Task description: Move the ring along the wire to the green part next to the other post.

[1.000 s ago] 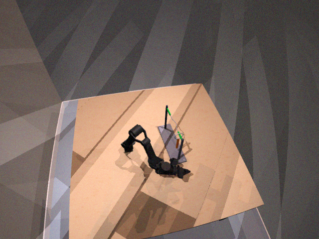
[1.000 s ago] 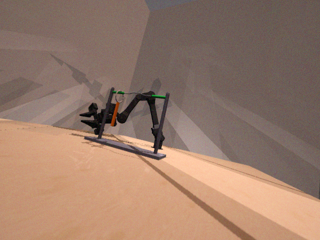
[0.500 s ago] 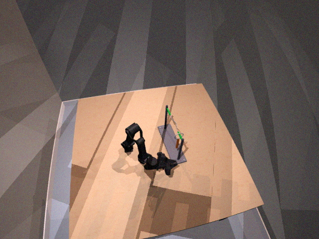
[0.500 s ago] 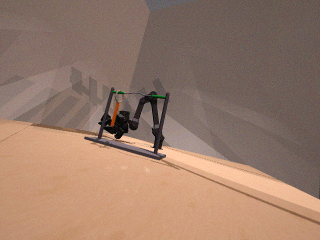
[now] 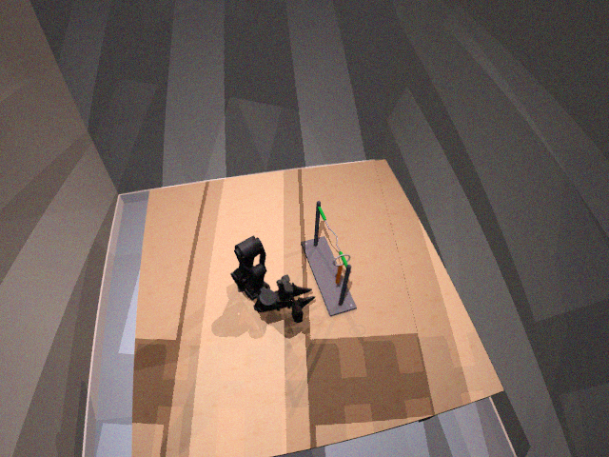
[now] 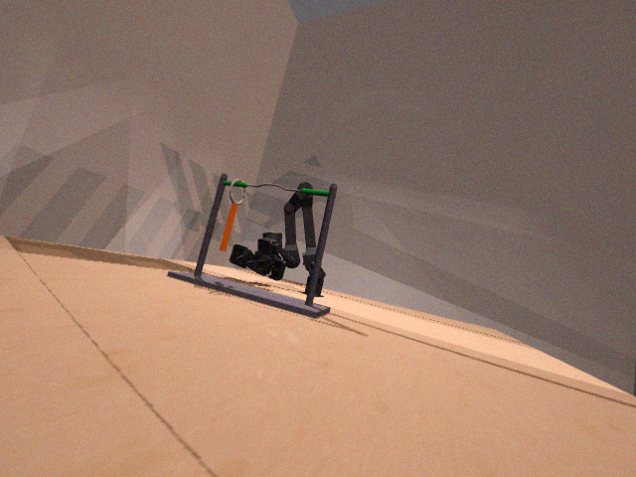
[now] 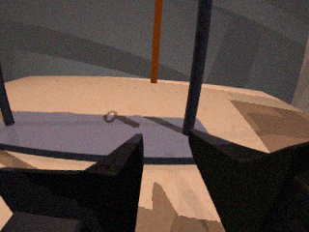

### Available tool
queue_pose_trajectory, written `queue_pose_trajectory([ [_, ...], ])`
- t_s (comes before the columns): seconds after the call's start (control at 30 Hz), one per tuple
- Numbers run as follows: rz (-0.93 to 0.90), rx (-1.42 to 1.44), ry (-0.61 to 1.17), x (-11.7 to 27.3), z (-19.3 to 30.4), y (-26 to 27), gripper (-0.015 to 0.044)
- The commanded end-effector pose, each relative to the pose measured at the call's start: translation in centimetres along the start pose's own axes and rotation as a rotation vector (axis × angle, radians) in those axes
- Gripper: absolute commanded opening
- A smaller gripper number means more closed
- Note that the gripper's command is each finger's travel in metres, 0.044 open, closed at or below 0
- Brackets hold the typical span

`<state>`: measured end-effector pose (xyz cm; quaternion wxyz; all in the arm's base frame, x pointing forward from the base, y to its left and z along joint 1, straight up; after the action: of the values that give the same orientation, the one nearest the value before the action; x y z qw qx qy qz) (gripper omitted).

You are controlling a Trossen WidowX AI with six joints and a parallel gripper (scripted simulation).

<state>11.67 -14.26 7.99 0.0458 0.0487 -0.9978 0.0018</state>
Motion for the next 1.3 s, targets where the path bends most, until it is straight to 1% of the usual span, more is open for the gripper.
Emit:
queue_pose_trajectory([
  [0.0, -0.011, -0.028, -0.005, 0.3, 0.0, 0.7, 0.0160],
  [0.2, -0.012, -0.037, 0.000, -0.8, -0.5, 0.4, 0.0160],
  [0.7, -0.004, -0.123, -0.014, -4.5, -5.1, 0.5, 0.0160],
  [1.27, -0.004, -0.123, -0.014, -6.3, -5.3, 0.2, 0.0160],
])
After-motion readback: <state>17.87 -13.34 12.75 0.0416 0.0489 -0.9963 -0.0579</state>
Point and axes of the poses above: the point midway between the two fingers, 35 mm back from their tips, its own x axis back along the fingers, its own y axis across the jaws, z = x × y, the point moved 10 cm from there along x, back along the fingers, and after that the axes turned 8 degrees about -x, right-handed, at the moved point
